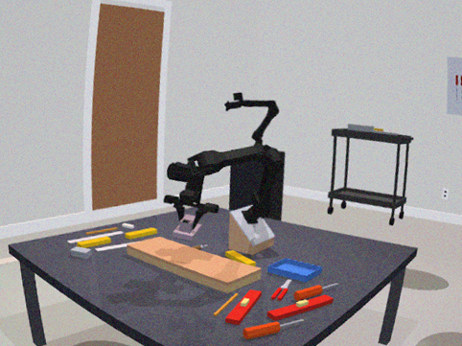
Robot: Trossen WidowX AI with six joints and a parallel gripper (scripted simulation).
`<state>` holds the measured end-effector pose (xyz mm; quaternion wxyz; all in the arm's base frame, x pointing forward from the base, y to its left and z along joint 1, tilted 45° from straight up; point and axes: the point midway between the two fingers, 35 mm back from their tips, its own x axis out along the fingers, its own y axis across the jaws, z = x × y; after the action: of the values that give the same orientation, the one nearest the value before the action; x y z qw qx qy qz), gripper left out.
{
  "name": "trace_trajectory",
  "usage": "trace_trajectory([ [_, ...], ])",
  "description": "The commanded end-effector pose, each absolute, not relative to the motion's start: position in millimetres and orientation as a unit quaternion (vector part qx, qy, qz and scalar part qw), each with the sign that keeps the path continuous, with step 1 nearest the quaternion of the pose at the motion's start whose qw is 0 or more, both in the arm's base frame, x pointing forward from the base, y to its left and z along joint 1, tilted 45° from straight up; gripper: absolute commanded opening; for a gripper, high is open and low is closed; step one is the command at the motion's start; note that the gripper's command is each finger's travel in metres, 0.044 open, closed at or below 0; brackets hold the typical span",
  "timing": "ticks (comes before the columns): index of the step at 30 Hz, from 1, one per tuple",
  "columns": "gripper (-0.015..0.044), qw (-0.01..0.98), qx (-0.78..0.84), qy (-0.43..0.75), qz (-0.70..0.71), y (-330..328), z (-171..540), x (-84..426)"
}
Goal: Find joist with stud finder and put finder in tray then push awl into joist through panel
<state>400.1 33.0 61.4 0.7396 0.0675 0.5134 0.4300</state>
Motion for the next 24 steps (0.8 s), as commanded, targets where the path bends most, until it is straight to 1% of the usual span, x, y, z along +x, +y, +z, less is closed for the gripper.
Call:
trace_trajectory([
  [1,0.0000,0.745,0.044,0.491,0.449,51.1,84.4,394.5],
  [12,0.0000,0.739,-0.012,0.443,0.507,107.9,131.5,363.9],
  [24,0.0000,0.724,-0.067,0.383,0.570,160.3,176.0,314.8],
])
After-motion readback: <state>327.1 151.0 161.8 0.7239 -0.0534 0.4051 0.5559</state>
